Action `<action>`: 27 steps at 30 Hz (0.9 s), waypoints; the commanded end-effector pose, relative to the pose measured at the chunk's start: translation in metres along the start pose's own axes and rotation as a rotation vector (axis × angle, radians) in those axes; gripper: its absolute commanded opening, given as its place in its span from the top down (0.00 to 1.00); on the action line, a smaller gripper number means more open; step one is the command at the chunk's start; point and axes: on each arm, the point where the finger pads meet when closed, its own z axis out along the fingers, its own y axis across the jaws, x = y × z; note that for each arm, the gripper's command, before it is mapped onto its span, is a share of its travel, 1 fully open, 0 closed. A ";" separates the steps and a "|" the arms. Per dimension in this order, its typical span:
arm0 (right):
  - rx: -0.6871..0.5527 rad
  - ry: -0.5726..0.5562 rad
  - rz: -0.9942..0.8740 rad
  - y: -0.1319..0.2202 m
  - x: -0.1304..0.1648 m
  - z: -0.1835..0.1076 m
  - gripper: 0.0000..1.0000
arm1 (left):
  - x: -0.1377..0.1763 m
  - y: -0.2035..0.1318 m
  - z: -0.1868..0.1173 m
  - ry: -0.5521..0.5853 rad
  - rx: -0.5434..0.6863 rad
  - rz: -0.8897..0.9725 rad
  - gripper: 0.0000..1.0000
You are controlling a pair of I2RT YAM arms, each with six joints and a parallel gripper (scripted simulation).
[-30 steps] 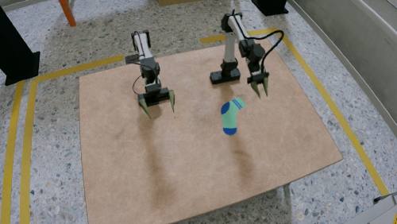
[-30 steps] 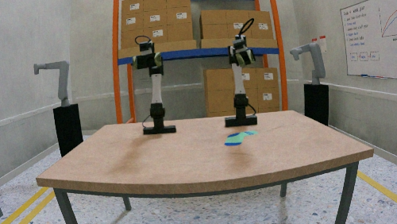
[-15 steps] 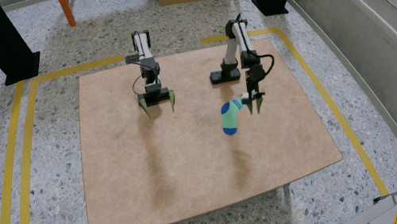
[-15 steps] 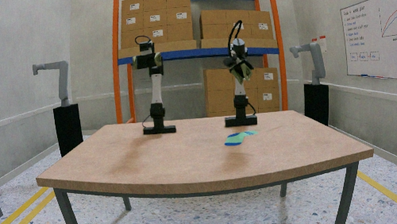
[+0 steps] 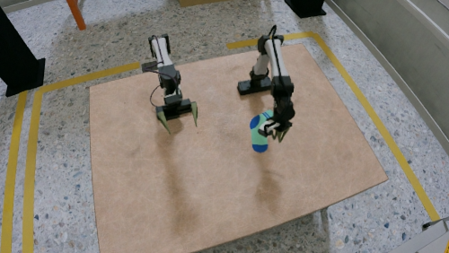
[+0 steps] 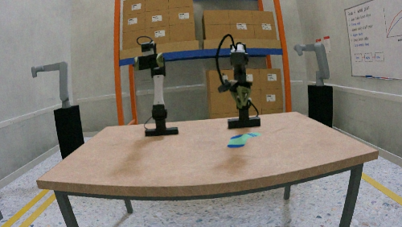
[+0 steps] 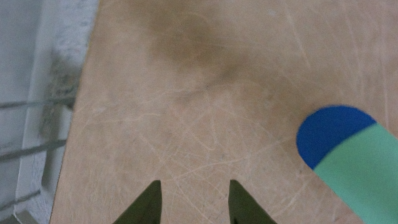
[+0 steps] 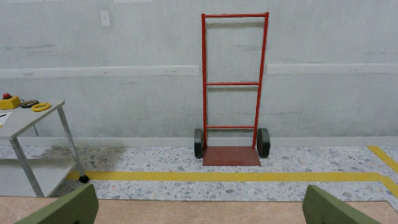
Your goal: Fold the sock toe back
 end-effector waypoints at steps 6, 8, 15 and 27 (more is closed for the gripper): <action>0.003 -0.055 -0.004 0.000 -0.020 -0.006 0.00 | 0.005 -0.050 0.033 0.120 0.315 0.367 0.67; 0.003 -0.055 -0.004 0.000 -0.020 -0.006 0.00 | 0.000 -0.042 0.031 0.112 0.290 0.367 0.67; 0.003 -0.055 -0.004 0.000 -0.020 -0.006 0.00 | 0.011 -0.079 0.057 0.145 0.490 0.531 0.67; 0.003 -0.055 -0.004 0.000 -0.020 -0.006 0.00 | 0.005 -0.100 0.077 0.125 0.617 0.650 0.67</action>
